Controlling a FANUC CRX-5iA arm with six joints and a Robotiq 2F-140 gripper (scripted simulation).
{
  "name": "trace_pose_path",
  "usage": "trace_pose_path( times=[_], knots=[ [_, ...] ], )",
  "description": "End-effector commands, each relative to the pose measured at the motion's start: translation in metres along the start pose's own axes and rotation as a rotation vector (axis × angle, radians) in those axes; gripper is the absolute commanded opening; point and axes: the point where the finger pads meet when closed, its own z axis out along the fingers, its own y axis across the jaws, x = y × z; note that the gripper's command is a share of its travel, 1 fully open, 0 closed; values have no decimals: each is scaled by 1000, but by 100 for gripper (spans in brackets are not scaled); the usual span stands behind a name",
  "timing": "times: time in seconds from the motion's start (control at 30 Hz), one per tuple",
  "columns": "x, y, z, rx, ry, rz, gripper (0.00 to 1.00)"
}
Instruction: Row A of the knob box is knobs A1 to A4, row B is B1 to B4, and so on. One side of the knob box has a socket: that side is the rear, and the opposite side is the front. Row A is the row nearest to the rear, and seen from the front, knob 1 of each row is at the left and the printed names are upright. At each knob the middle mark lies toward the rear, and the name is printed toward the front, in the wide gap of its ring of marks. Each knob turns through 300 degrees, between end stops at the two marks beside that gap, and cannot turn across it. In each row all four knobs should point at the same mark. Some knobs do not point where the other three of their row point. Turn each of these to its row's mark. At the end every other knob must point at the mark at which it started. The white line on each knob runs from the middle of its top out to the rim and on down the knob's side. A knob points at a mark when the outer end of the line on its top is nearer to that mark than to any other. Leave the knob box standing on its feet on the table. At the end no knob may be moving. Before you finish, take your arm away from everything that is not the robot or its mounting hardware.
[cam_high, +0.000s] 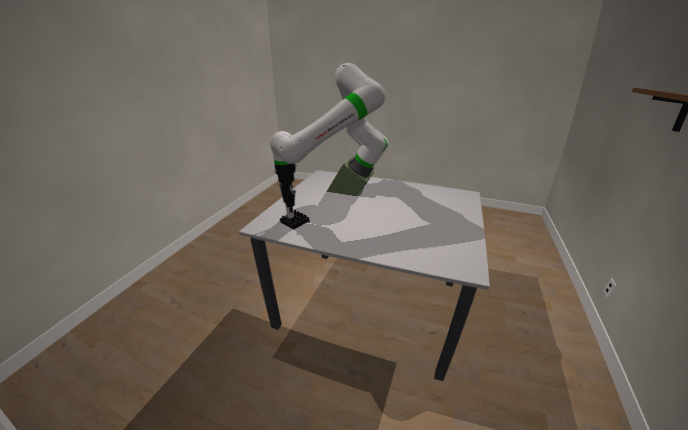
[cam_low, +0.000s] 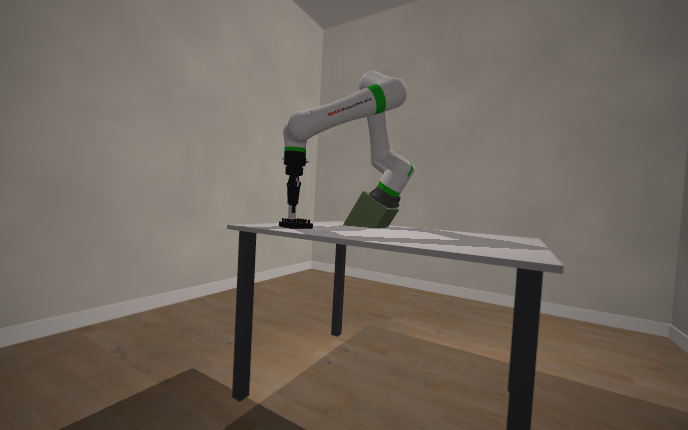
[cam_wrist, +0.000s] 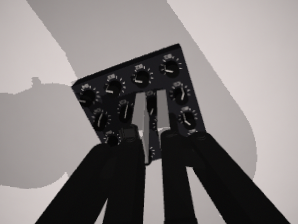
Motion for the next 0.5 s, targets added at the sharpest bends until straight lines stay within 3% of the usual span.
trace_pose_path(
  times=[0.0, 0.47],
  knots=[
    [0, 0, 0, 4, 1, -74, 5],
    [0, 0, 0, 4, 2, -214, 5]
  ],
)
